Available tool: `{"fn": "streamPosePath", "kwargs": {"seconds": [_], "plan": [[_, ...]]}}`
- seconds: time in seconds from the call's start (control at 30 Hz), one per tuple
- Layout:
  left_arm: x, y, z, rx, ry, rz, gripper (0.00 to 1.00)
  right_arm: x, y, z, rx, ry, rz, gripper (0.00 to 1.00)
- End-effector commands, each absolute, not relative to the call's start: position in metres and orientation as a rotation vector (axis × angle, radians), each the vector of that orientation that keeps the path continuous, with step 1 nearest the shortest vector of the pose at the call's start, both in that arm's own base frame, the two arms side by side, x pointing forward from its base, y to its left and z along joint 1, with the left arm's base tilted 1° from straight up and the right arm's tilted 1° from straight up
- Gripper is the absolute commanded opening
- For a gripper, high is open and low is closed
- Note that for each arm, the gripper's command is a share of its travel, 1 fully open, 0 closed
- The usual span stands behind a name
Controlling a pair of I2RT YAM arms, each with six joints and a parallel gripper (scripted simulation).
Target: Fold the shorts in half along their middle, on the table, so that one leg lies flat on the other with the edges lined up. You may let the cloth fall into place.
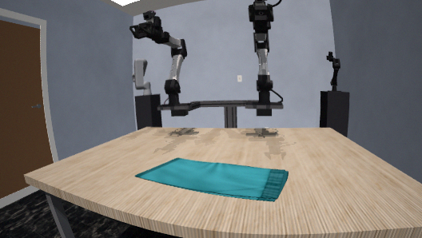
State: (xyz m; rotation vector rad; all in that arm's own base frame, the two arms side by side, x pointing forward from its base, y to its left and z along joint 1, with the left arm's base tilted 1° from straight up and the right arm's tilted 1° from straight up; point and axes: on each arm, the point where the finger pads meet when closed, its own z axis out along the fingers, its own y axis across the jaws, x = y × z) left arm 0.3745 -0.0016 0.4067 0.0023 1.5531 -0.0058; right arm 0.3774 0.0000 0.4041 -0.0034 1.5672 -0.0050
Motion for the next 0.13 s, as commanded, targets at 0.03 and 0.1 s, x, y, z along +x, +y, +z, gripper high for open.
{"fn": "streamPosePath", "kwargs": {"seconds": [0.03,0.1], "plan": [[0.365,0.0014,0.4384,-0.003,1.472,0.007,0.54,0.3766,0.0024,0.422,-0.012,1.528,-0.003,0.54],[0.365,0.0014,0.4384,-0.003,1.472,0.007,0.54,0.3766,0.0024,0.422,-0.012,1.528,-0.003,0.54]]}}
